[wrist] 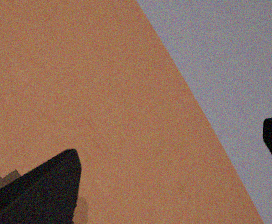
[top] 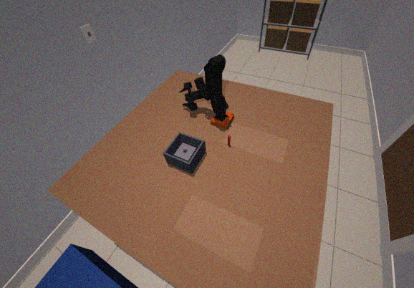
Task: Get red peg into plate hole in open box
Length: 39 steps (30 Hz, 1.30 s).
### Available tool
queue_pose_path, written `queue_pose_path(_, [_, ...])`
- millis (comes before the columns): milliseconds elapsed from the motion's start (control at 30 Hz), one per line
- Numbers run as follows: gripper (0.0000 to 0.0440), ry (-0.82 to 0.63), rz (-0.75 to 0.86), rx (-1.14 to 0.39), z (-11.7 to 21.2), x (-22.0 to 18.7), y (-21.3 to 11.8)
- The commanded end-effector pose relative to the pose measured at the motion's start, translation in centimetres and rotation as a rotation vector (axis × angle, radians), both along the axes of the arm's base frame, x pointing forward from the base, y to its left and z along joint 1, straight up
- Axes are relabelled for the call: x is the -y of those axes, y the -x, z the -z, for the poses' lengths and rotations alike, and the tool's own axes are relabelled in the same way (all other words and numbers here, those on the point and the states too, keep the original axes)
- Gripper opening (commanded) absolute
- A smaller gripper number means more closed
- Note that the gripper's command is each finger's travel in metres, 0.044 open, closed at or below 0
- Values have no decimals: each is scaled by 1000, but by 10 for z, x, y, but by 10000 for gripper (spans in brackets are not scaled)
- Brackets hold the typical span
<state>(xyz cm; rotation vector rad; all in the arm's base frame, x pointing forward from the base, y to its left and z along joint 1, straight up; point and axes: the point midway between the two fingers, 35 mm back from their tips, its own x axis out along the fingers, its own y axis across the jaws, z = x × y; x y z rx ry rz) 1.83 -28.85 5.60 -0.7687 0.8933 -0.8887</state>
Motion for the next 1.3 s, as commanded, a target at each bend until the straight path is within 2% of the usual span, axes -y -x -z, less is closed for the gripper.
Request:
queue_pose_path(0, [422, 25, -7, 2, -6, 4, -2])
queue_pose_path(67, [440, 58, -24, 21, -17, 10, -11])
queue_pose_path(333, [440, 117, -130, 185, -65, 24, -71])
queue_pose_path(600, [440, 76, -243, 389, -108, 16, -136])
queue_pose_path(867, [440, -85, -336, 586, -139, -13, -199])
queue_pose_path(1267, [440, -452, -388, 772, -158, -80, -266])
